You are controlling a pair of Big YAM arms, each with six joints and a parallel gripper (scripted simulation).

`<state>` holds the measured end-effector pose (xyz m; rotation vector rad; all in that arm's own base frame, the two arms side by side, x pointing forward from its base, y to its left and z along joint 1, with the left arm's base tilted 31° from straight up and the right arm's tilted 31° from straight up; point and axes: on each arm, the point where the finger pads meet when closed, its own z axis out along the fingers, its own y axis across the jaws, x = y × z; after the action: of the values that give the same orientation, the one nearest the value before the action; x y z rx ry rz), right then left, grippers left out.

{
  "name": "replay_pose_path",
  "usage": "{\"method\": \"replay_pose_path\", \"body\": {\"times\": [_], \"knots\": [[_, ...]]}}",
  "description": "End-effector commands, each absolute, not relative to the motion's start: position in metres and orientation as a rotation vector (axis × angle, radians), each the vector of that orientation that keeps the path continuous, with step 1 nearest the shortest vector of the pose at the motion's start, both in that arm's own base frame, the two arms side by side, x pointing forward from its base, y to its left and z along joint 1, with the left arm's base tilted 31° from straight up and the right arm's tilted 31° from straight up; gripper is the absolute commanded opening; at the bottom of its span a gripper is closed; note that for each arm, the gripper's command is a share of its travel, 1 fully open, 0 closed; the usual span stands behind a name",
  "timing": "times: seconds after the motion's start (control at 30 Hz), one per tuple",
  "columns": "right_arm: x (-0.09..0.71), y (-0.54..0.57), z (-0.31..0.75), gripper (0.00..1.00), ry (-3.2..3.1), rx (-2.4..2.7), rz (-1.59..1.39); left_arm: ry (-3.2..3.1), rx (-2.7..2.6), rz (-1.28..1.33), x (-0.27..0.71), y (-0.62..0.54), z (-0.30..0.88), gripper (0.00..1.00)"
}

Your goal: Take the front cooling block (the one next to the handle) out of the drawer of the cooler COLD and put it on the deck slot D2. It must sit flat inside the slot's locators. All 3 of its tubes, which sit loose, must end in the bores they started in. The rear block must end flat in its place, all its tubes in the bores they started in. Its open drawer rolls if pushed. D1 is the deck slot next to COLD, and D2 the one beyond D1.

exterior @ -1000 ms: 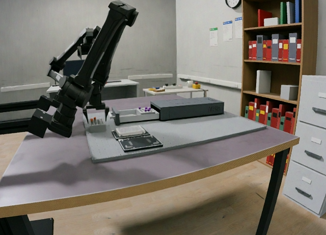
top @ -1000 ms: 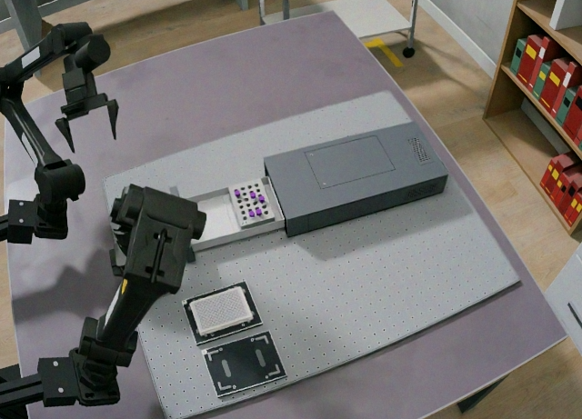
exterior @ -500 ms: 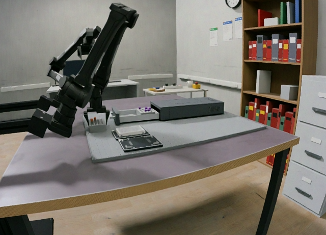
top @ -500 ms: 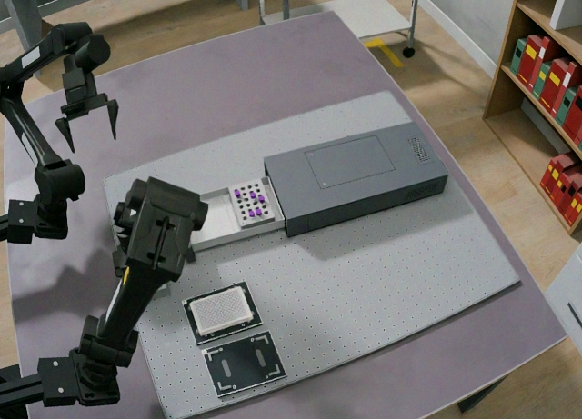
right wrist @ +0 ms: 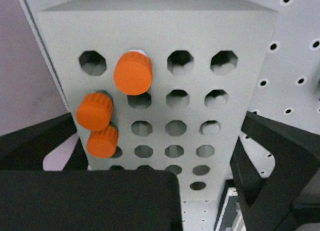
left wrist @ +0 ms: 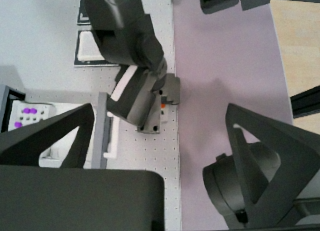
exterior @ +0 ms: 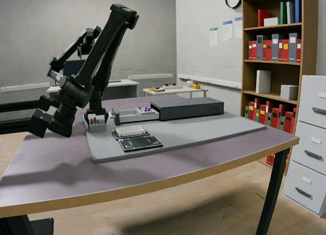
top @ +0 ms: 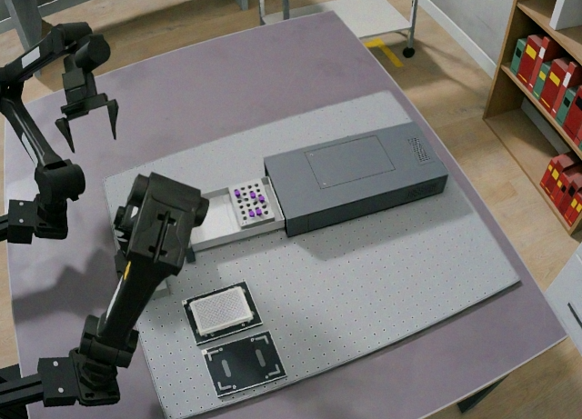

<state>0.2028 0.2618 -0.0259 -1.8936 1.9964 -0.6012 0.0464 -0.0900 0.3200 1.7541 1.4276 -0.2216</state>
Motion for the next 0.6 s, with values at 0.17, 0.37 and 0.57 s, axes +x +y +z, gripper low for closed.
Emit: {"method": "replay_pose_path", "body": {"times": [0.17,0.37,0.57], "knots": [[0.195,0.264,-0.016,0.84,1.979,-1.896,-0.588,1.405,1.689,-0.232,0.044,-0.082,0.347,1.0],[0.165,0.244,-0.006,0.84,1.955,-1.98,-0.595,1.405,1.689,-0.232,0.044,-0.082,0.347,1.0],[0.136,0.238,0.026,0.84,1.934,-2.012,-0.569,1.405,1.689,-0.232,0.044,-0.082,0.347,1.0]]}}
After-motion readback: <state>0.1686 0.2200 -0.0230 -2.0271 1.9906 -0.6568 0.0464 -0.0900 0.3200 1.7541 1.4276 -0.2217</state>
